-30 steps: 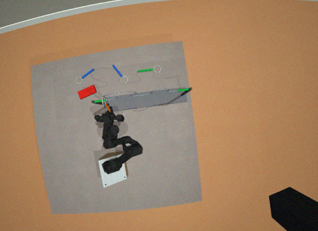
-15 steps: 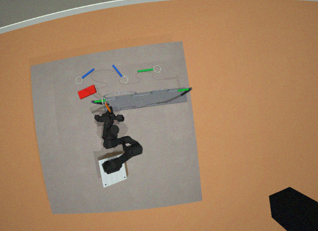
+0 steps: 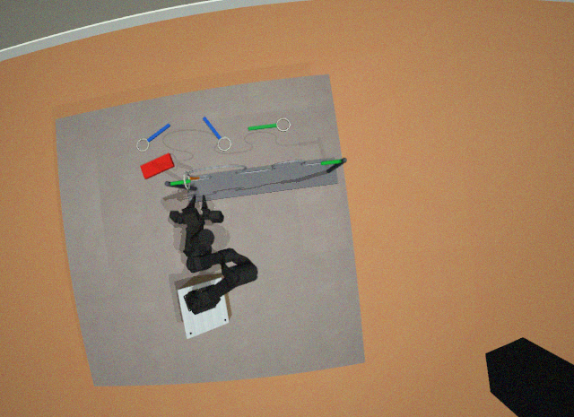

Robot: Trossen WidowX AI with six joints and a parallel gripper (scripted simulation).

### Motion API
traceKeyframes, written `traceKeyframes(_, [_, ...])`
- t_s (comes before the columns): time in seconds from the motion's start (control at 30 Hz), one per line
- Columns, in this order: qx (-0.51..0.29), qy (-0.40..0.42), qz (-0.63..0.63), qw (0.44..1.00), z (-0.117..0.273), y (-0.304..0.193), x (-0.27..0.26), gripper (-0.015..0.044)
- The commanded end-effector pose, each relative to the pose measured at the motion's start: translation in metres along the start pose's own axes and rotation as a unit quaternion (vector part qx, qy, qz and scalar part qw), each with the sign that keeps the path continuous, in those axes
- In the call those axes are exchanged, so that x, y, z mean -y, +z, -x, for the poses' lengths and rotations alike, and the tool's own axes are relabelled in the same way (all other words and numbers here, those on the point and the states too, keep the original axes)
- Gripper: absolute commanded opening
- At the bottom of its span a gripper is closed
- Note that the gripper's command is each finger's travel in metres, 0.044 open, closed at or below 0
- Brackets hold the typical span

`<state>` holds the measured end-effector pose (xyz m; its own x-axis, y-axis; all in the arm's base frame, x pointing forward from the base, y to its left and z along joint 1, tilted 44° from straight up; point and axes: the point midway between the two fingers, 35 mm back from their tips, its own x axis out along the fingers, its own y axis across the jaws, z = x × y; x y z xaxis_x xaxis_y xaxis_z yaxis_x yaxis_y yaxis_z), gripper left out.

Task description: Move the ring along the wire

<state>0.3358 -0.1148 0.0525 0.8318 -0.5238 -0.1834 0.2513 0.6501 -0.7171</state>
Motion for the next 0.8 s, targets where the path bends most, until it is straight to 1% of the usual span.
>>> traceKeyframes(0.0, [-0.001, 0.0, -0.006, 1.0, 0.015, 0.0, 0.0, 0.016])
traceKeyframes(0.2, [-0.002, 0.0, -0.01, 1.0, 0.036, -0.001, 0.0, 0.016])
traceKeyframes(0.77, [-0.002, 0.0, -0.011, 1.0, 0.036, -0.001, 0.0, 0.016])
